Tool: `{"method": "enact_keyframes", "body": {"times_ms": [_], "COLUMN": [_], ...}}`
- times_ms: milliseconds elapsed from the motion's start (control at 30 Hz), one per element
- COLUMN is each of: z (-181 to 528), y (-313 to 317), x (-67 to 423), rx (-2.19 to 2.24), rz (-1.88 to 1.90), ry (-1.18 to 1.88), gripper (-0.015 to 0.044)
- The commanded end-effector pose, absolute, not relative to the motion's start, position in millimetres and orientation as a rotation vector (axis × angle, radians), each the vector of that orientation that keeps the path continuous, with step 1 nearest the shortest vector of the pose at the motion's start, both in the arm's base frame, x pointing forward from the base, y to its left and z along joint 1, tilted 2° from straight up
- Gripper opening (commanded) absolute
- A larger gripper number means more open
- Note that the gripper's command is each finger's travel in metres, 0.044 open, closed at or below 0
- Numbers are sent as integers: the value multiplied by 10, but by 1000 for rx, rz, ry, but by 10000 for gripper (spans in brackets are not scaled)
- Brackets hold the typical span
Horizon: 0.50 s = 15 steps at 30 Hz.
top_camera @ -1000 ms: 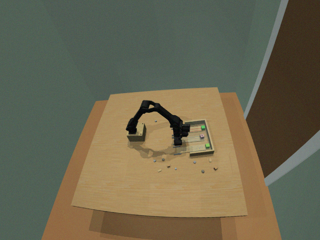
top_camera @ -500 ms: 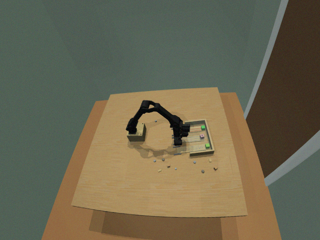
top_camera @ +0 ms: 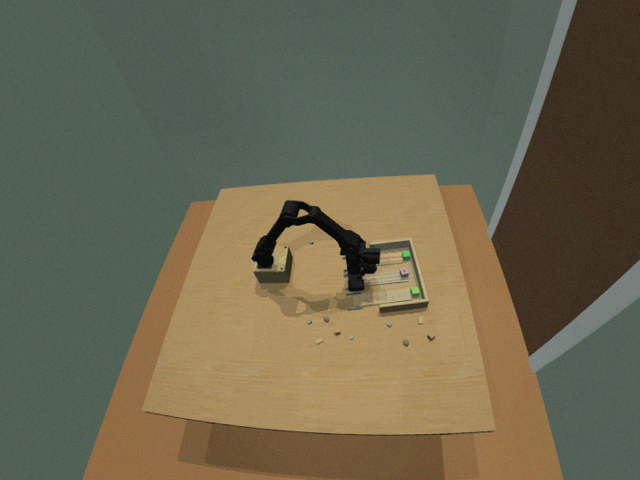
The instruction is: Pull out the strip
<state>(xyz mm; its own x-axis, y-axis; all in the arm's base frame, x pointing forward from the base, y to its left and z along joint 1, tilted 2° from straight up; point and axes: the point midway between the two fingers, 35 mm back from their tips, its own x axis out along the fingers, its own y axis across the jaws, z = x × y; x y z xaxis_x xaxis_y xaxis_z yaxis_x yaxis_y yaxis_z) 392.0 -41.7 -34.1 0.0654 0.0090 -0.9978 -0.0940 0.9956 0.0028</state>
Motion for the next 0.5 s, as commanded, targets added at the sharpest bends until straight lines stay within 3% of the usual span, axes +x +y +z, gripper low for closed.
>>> {"method": "enact_keyframes", "body": {"times_ms": [0,467], "z": [-369,-386], "y": [-425,-435], "x": [3928,3770], "rx": [-74,-74], "rz": [76,76], "ry": [1504,1505], "gripper": [0,0]}}
